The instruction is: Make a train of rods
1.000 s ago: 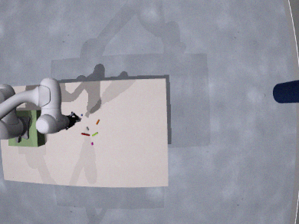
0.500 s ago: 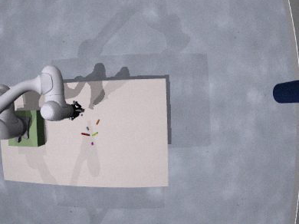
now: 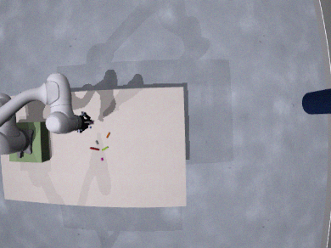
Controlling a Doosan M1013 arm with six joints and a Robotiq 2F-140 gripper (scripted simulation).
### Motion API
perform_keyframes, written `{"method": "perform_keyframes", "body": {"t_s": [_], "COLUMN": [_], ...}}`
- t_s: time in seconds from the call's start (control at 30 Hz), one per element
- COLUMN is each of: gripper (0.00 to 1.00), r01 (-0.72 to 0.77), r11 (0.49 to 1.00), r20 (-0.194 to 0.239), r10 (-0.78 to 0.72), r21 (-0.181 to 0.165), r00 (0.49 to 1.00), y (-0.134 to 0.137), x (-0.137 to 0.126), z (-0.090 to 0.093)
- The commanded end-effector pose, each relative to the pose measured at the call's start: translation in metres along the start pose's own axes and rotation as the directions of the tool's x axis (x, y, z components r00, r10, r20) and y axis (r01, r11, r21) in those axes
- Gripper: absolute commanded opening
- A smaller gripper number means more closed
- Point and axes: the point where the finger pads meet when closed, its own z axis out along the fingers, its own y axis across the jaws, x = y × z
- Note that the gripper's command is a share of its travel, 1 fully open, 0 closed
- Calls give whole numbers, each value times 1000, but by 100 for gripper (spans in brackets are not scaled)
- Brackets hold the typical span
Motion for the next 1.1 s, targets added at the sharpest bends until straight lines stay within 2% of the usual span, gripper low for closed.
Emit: {"method": "perform_keyframes", "body": {"t_s": [0.0,0.33,0.4,0.6,0.77,1.07], "gripper": [3,3,3,3,3,3], "r01": [0,0,0,0,0,0], "r11": [1000,1000,1000,1000,1000,1000], "r20": [0,0,0,0,0,0], "r10": [0,0,0,0,0,0], "r21": [0,0,0,0,0,0], "r00": [1000,1000,1000,1000,1000,1000], "y": [0,0,0,0,0,0], "x": [0,0,0,0,0,0], "z": [10,53,53,73,81,82]}}
